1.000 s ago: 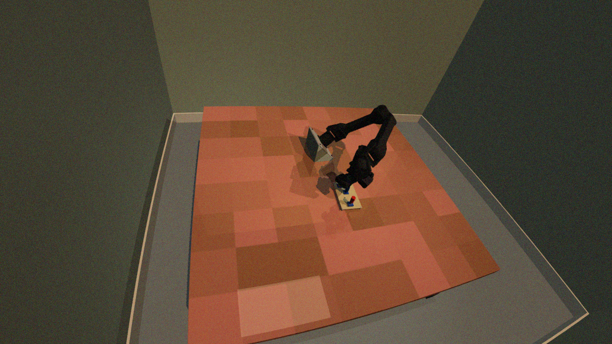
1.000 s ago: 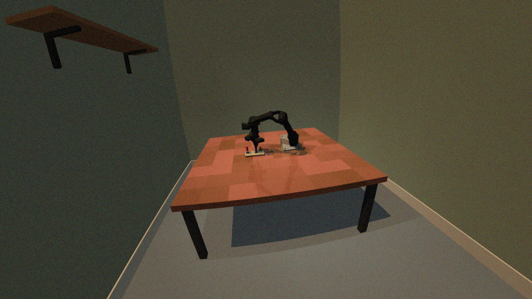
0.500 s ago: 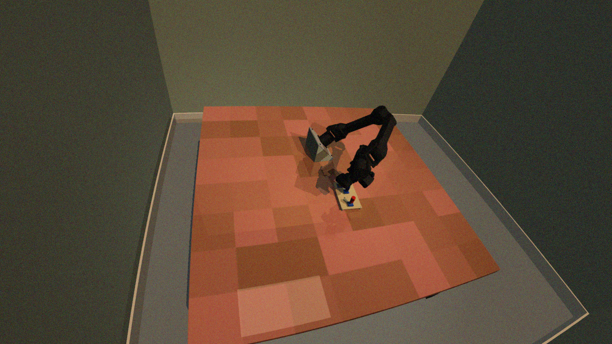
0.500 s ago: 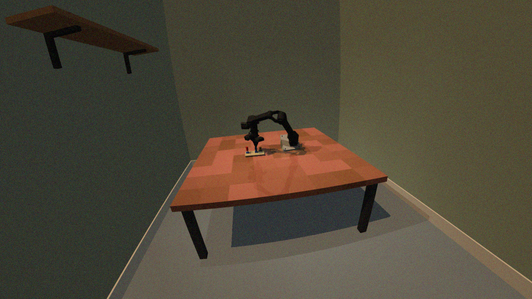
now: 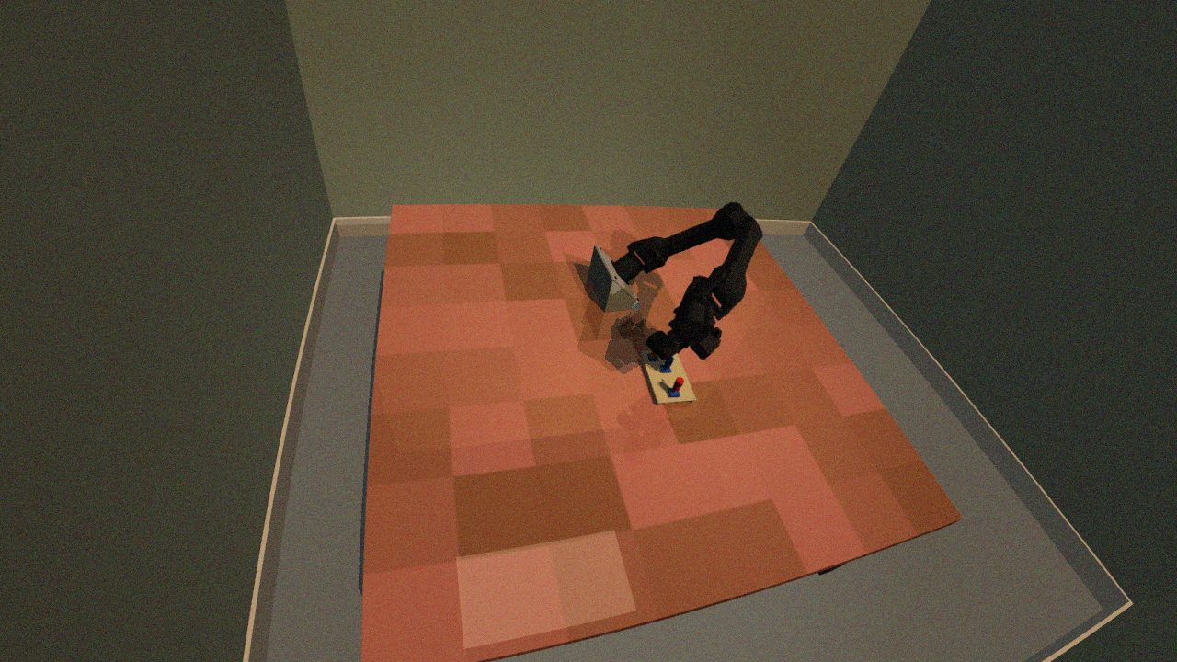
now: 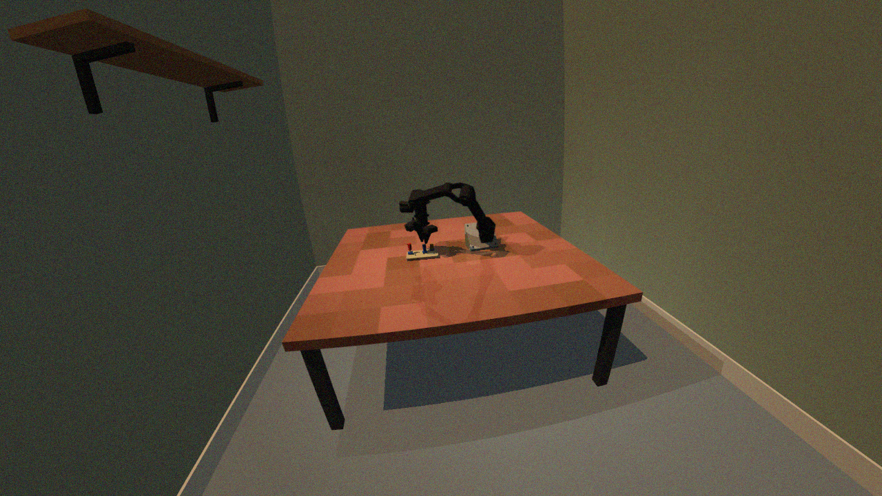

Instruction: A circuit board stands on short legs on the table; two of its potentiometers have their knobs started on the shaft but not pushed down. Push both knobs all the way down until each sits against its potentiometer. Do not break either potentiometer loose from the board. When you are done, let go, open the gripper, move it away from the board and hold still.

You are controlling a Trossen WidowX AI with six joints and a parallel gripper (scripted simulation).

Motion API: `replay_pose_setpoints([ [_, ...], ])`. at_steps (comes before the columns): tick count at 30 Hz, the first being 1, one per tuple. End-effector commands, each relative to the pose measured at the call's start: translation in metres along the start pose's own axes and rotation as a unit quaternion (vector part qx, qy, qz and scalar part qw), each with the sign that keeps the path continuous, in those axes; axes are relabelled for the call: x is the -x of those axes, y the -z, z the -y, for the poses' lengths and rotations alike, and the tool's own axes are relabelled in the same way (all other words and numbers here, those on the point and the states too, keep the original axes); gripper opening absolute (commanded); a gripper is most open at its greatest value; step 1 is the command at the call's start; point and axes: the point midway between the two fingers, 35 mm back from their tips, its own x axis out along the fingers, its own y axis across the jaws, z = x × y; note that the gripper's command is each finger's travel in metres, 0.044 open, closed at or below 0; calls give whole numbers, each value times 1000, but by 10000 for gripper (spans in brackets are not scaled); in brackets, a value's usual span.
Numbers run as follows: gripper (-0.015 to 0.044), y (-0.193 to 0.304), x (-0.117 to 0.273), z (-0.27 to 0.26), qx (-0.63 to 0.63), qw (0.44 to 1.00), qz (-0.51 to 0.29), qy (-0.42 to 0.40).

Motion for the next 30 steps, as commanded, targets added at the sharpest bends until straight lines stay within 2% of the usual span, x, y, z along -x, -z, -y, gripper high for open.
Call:
replay_pose_setpoints([
  [1,131,0,4,3,-16,1000,4,4],
  [6,0,-8,10,9,-57,998,6,7],
  [20,0,-60,33,38,-271,962,2,3],
  [30,0,-63,27,39,-282,960,2,3],
])
